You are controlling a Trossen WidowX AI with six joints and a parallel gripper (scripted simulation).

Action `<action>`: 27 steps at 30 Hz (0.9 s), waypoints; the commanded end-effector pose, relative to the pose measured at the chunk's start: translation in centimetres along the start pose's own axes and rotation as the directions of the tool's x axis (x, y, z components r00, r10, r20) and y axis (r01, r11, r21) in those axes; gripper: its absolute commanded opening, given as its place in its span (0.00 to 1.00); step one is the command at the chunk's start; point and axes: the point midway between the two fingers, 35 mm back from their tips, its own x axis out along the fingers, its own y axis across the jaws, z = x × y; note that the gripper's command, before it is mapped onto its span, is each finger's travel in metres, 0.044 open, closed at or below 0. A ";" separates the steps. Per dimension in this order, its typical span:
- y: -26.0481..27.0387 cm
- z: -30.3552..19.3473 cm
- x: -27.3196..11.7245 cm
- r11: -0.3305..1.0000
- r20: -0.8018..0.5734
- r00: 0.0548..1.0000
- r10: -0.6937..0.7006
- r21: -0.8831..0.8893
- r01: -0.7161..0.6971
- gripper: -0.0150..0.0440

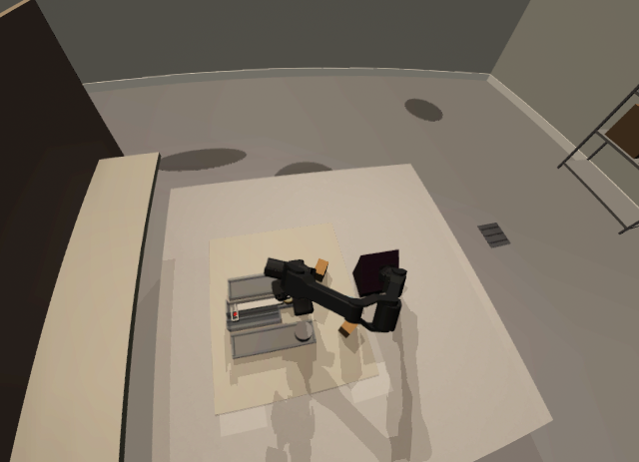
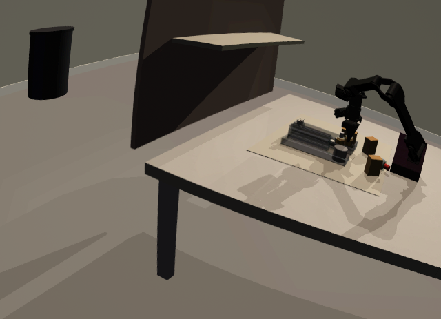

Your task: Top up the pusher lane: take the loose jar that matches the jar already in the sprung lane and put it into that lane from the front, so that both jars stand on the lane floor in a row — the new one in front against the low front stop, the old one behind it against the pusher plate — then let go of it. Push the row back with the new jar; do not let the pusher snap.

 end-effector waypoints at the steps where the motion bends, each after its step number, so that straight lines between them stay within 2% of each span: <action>1: 0.2 0.5 0.0 1.000 0.018 1.000 0.008 -0.007 -0.008 0.25; 27: 0.1 0.4 0.8 1.000 0.018 1.000 0.008 -0.007 -0.008 0.25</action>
